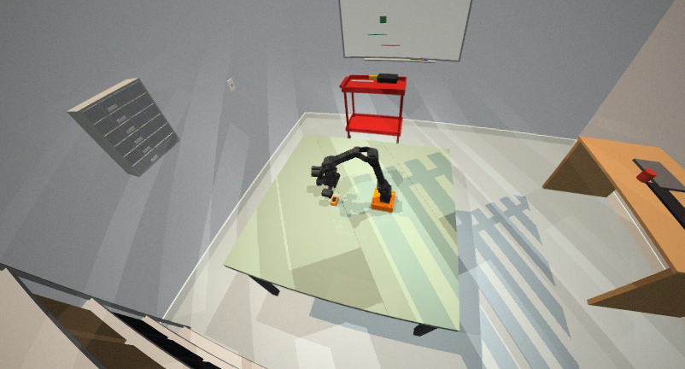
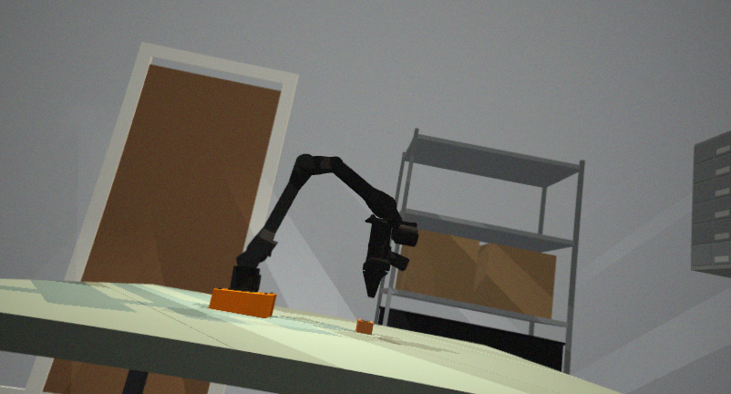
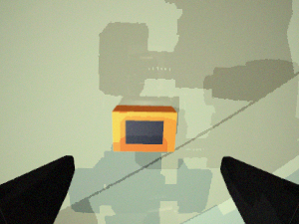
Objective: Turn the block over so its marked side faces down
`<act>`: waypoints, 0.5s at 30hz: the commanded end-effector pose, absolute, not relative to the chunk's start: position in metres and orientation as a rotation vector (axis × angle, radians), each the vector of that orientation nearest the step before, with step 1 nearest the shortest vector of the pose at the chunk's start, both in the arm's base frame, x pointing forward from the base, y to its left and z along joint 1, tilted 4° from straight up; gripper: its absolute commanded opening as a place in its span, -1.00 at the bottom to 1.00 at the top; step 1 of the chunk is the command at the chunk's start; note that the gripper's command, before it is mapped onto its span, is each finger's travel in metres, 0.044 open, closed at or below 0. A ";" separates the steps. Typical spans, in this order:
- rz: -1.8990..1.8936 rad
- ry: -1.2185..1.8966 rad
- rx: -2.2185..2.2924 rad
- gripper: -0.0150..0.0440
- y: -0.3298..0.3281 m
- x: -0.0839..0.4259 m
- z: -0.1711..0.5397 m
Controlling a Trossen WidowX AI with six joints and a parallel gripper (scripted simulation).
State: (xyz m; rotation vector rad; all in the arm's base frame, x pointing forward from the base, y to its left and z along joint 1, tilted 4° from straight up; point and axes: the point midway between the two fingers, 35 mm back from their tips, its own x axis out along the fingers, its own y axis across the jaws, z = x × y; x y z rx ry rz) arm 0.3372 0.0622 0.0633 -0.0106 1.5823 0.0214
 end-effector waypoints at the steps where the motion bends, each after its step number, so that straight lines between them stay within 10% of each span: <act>1: 0.020 1.603 -0.024 1.00 0.062 0.333 0.035; 15: 0.020 1.603 -0.024 1.00 0.064 0.333 0.011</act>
